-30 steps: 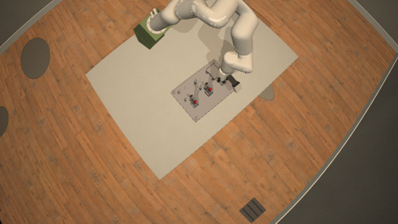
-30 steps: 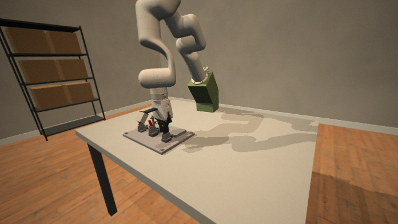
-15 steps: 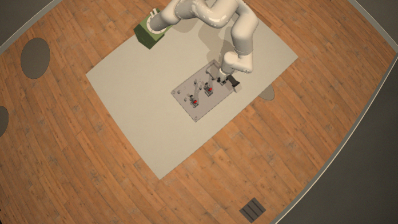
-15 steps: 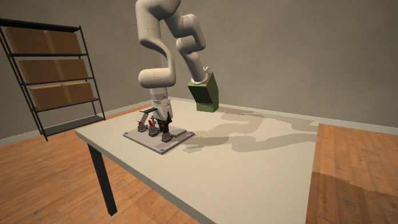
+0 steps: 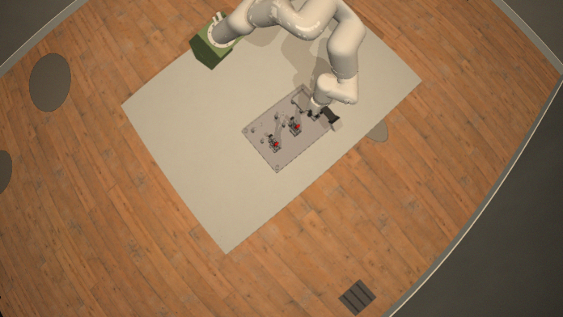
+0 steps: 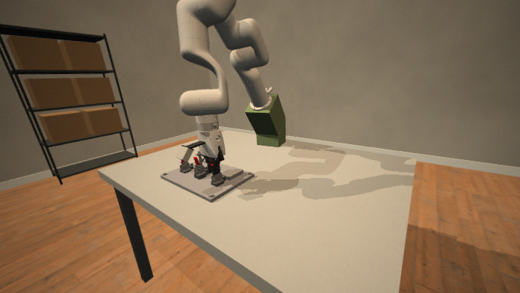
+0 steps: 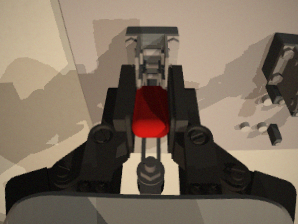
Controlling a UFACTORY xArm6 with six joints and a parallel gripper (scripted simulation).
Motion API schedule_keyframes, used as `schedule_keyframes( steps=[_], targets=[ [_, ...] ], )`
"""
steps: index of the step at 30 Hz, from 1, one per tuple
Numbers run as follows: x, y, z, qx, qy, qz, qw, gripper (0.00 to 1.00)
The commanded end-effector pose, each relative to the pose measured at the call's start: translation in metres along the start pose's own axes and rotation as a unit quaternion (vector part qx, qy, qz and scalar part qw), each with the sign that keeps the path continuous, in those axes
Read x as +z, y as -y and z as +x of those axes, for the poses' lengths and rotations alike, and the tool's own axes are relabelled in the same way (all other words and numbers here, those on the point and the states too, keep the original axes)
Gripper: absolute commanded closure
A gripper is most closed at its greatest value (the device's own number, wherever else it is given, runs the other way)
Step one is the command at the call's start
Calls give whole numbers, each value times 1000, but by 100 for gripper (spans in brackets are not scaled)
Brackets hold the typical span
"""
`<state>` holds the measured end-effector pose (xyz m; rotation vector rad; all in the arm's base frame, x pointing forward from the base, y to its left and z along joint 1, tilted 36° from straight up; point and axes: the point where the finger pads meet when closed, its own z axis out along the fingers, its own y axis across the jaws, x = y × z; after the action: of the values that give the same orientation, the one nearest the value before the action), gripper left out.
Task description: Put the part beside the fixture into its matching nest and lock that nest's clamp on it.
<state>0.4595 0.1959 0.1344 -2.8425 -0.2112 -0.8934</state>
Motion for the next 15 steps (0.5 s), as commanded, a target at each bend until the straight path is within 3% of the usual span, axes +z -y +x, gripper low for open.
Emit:
schedule_keyframes(
  steps=[1, 15],
  targets=[
    [-1, 1, 3, 0, -1, 1, 1000, 100],
    [-1, 0, 9, 0, -1, 1, 1000, 100]
  ],
)
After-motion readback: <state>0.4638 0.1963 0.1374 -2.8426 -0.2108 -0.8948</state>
